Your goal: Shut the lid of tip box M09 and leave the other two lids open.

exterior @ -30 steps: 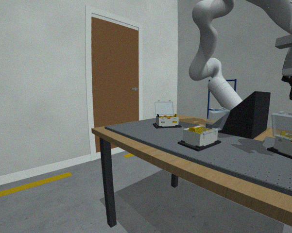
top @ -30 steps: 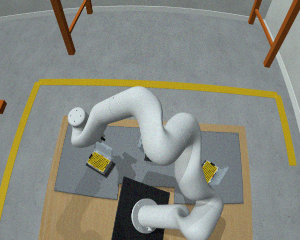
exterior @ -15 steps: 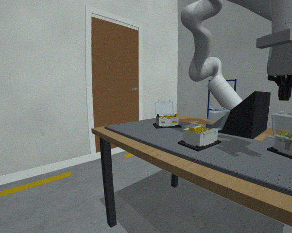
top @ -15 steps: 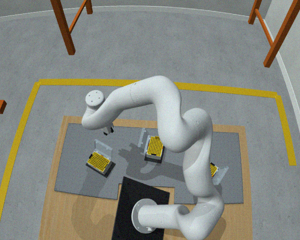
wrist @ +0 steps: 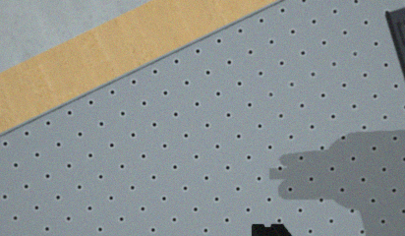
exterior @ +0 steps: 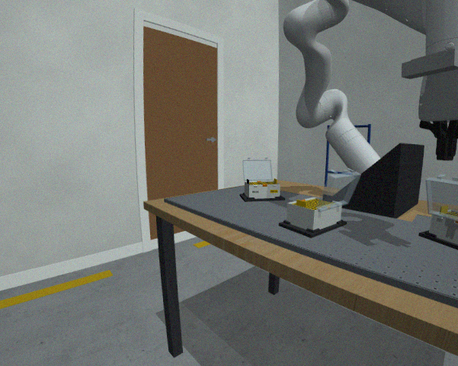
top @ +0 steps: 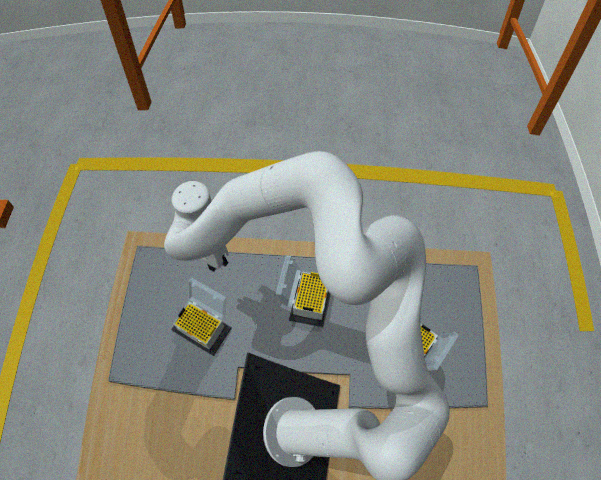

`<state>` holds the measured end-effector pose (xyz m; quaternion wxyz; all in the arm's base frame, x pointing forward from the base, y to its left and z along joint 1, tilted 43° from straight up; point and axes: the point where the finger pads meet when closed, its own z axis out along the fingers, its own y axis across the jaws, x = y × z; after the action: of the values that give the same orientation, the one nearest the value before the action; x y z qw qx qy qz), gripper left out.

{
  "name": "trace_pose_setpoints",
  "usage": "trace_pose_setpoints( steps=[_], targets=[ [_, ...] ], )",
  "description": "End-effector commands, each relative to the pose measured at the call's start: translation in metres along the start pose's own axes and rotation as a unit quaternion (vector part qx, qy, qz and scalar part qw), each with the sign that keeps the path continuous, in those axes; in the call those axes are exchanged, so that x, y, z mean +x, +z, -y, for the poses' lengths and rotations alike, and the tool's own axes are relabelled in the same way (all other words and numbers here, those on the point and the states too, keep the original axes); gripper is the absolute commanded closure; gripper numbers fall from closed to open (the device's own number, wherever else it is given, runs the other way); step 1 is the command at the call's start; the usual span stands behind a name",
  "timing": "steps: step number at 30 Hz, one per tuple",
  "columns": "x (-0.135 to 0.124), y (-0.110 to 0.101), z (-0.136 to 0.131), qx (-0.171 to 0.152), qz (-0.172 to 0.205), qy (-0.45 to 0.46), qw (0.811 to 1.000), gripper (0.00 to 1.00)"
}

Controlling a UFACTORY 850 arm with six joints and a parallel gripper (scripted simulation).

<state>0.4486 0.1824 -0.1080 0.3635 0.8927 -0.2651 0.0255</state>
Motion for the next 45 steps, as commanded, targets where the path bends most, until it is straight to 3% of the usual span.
trace_pose_setpoints(
  steps=[1,40,45],
  targets=[
    [0.0,0.004,0.001,0.001,0.0,0.0,1.0,1.0],
    [0.0,0.062,0.001,0.001,0.0,0.0,1.0,1.0],
    [0.0,0.062,0.001,0.001,0.0,0.0,1.0,1.0]
  ],
)
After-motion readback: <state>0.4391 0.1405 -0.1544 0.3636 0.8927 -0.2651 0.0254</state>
